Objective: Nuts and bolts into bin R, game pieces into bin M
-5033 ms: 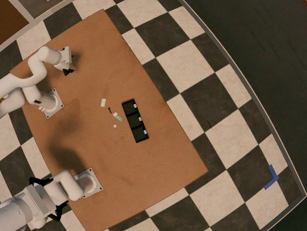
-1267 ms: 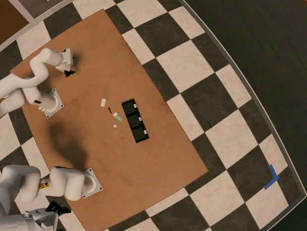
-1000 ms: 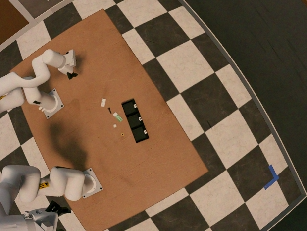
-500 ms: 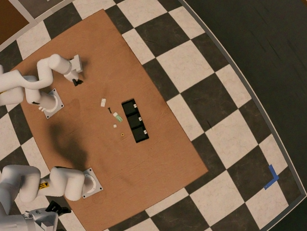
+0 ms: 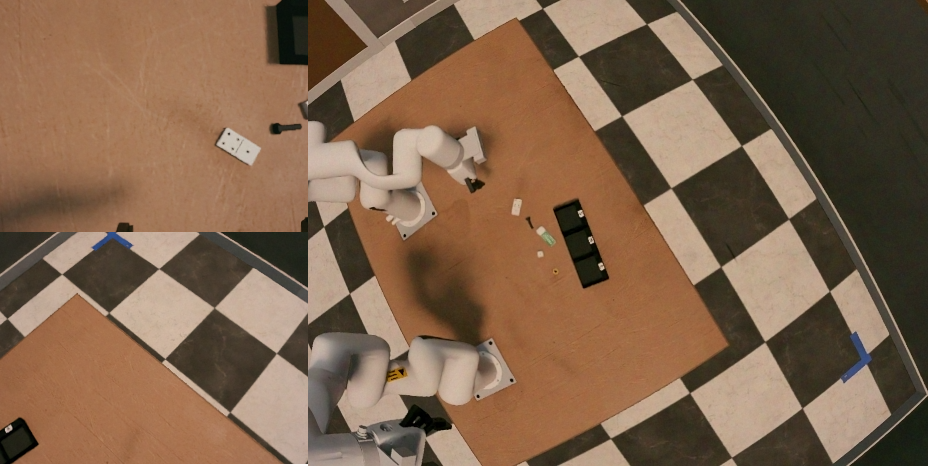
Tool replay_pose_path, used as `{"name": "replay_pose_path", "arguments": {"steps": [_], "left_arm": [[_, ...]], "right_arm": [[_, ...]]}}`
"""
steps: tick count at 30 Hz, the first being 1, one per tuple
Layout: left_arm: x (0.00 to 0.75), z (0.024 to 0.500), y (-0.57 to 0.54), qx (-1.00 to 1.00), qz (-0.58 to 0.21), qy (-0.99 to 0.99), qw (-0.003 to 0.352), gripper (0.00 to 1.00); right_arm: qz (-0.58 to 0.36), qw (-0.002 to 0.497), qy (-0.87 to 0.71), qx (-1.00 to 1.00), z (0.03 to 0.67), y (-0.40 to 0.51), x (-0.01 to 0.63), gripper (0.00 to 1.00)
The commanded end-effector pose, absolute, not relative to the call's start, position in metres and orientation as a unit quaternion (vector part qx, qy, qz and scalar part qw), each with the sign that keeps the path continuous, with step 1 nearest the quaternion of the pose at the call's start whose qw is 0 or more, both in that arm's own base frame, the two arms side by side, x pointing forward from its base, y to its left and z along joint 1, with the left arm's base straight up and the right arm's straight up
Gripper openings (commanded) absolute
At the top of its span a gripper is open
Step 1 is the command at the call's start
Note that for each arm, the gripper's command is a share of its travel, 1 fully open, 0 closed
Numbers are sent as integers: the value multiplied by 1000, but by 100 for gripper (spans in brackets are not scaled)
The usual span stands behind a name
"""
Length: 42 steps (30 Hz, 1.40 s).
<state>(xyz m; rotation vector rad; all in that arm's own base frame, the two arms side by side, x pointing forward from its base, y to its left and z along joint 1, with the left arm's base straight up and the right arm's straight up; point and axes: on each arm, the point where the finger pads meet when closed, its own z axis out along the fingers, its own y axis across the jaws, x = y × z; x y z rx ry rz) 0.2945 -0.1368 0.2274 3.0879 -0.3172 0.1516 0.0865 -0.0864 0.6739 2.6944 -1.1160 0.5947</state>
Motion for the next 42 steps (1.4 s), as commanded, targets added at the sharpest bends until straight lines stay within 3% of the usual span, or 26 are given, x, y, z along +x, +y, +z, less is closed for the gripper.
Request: {"name": "replay_pose_path", "arguments": {"steps": [1, 24, 42], "left_arm": [[289, 228, -161, 995, 39, -86, 18, 100], [245, 221, -250, 1000, 1, -22, 1, 100], [278, 212, -298, 994, 1, -105, 1, 100]], "right_arm": [[200, 83, -374, 902, 674, -87, 87, 100], [200, 83, -374, 902, 674, -87, 87, 100], [200, 83, -374, 902, 674, -87, 87, 100]]}}
